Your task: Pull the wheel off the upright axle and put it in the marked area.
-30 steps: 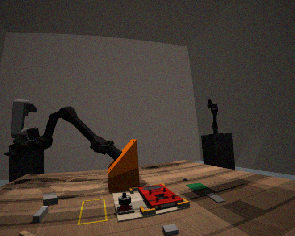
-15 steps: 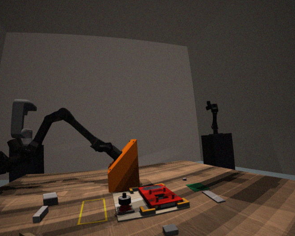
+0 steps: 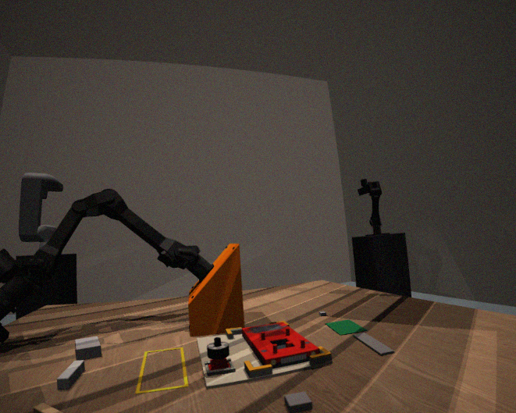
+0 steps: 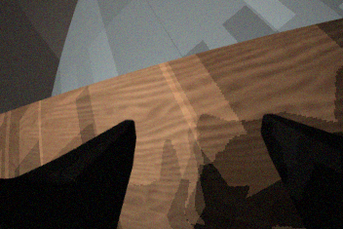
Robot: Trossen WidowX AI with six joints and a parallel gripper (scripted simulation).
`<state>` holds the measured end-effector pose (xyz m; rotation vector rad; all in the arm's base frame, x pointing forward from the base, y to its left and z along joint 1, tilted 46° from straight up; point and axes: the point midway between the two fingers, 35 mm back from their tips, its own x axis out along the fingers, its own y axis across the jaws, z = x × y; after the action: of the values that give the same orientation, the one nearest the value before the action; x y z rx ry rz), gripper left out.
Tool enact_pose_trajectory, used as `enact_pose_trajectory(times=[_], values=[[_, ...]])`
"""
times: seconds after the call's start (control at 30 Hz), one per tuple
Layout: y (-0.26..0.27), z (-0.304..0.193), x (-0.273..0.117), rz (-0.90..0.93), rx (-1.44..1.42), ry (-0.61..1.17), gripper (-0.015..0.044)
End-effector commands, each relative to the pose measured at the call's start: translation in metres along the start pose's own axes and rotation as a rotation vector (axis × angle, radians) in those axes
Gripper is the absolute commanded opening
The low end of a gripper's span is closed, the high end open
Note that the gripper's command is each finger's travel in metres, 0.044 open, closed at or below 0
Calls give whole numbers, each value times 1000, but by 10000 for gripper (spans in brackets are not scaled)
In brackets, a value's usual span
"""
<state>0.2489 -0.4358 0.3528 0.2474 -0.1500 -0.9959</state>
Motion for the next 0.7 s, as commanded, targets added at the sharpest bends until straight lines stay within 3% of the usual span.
enact_pose_trajectory(times=[0.0,0.33,0.67], values=[[23,-25,5,13,67,74,300],[105,-110,-6,67,182,326,300],[180,-243,-64,-75,291,701,300]])
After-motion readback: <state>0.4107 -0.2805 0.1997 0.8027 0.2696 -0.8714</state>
